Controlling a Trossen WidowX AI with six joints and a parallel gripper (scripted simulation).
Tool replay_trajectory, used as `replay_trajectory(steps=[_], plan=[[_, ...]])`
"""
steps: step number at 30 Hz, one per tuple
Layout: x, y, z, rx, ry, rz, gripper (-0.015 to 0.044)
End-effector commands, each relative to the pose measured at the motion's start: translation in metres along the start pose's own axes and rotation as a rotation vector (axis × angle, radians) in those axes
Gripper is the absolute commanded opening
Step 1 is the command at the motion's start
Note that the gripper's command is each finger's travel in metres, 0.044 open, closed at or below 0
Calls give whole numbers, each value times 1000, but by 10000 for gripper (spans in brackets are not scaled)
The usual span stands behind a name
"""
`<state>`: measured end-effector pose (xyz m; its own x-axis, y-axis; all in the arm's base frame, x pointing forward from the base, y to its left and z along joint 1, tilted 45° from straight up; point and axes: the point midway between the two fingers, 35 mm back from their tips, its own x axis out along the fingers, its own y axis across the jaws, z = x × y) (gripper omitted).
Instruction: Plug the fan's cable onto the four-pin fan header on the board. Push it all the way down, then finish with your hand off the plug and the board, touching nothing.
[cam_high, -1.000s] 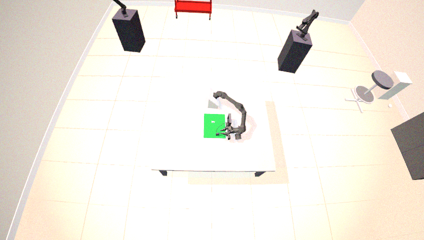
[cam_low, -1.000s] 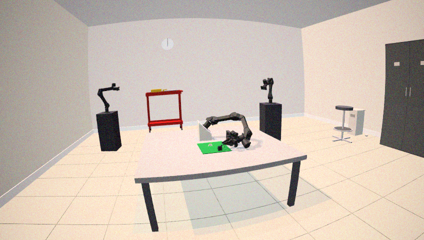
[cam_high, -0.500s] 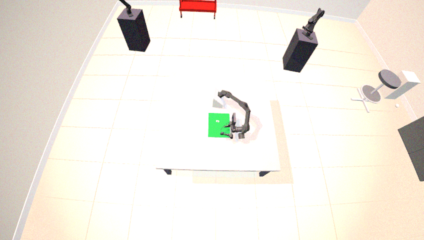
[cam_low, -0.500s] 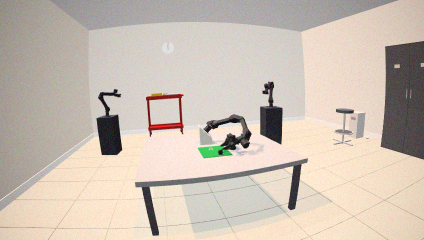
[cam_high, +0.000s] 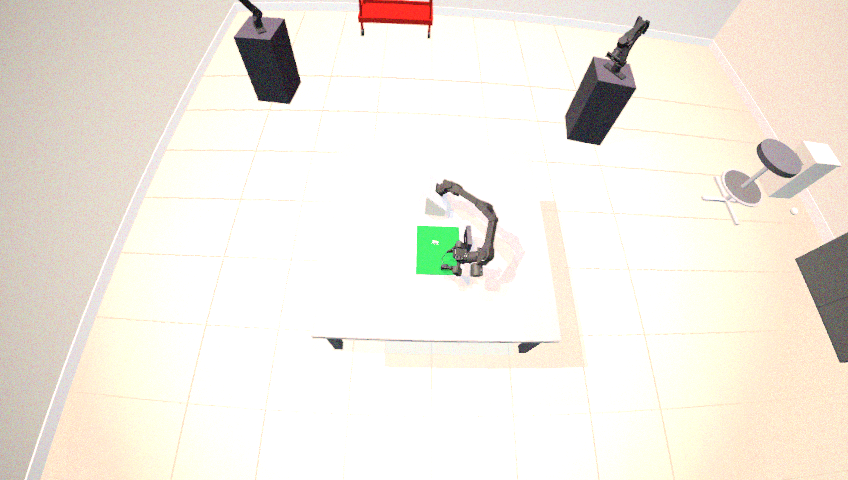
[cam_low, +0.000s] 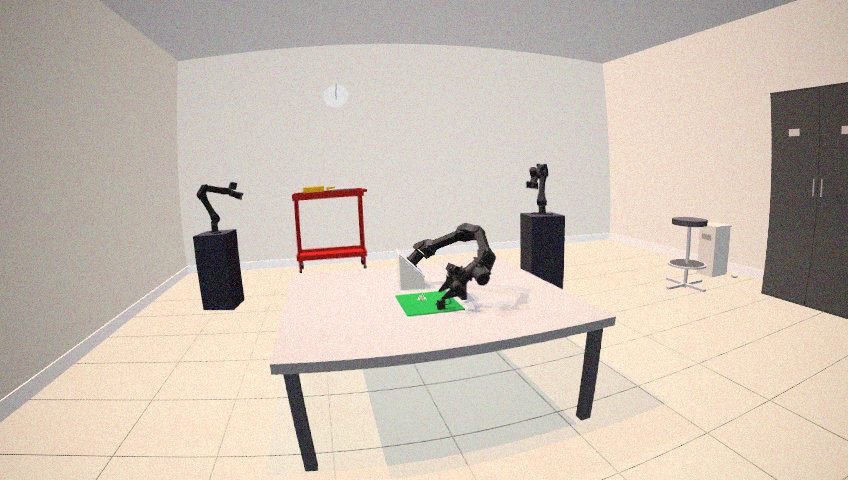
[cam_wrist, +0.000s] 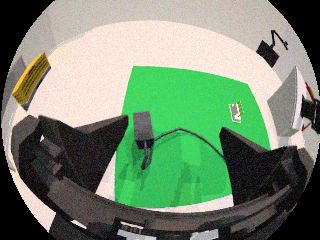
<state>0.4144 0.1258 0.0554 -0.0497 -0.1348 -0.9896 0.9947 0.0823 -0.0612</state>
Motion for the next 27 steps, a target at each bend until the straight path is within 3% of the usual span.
replay_trajectory(steps=[1, 27], plan=[[-2, -1, 4, -2, 92, -15, 440], [-26, 6, 29, 4, 697, 8, 440]])
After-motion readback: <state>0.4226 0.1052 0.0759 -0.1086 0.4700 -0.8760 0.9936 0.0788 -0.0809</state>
